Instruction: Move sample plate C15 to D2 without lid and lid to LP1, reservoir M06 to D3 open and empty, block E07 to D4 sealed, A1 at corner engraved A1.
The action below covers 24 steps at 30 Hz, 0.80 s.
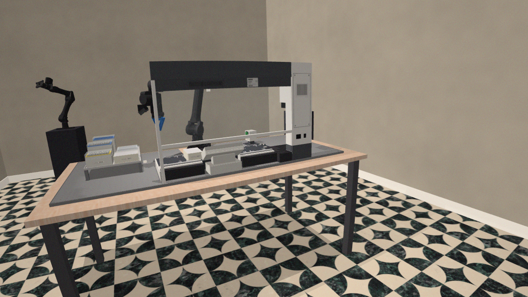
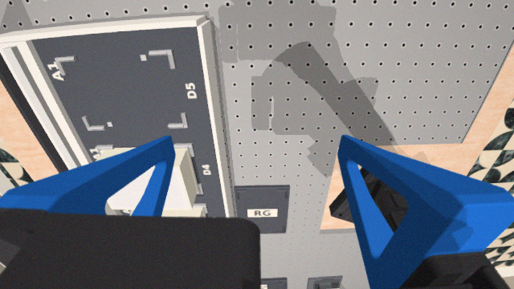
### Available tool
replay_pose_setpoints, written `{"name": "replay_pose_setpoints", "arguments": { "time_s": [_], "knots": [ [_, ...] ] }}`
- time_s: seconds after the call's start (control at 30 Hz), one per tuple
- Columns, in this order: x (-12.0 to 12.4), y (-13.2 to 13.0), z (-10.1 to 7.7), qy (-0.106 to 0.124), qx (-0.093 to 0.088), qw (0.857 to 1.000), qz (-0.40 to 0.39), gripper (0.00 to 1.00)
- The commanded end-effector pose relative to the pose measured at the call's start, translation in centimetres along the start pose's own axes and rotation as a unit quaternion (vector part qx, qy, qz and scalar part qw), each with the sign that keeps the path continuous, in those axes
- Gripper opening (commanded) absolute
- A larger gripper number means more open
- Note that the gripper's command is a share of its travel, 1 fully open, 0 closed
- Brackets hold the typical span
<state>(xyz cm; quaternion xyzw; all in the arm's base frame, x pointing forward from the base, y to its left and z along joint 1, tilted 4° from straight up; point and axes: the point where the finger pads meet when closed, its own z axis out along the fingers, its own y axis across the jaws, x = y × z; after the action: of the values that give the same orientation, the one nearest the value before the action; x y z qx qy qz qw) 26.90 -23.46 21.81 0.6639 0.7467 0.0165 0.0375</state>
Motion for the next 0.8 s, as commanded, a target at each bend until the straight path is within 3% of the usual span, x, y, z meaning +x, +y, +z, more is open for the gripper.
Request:
{"name": "replay_pose_setpoints", "arguments": {
  "time_s": [0.0,0.27,0.3,0.33,0.37,0.4,0.47,0.5,0.53,0.77],
  "knots": [
    [-2.8,1.0,-2.1,-0.02,-0.017,1.0,-0.01,1.0],
    [-6.7,1.1,-2.0,-0.024,-0.018,0.999,-0.01,1.0],
    [-5.4,0.1,-0.1,-0.004,-0.003,1.0,-0.009,1.0],
    [-5.1,-0.2,0.3,0.003,0.002,1.0,-0.009,1.0],
    [-4.6,0.1,0.3,0.006,0.004,1.0,-0.015,1.0],
    [-4.7,-0.9,-1.0,-0.008,-0.006,1.0,-0.009,1.0],
    [-4.7,-0.9,-1.0,-0.008,-0.006,1.0,-0.009,1.0],
    [-5.3,-0.9,-1.8,-0.018,-0.012,1.0,-0.01,1.0],
    [-4.8,-1.8,-1.0,-0.009,-0.006,1.0,-0.009,1.0],
    [-4.8,-5.3,-0.9,-0.007,-0.005,1.0,-0.009,1.0]
  ]
}}
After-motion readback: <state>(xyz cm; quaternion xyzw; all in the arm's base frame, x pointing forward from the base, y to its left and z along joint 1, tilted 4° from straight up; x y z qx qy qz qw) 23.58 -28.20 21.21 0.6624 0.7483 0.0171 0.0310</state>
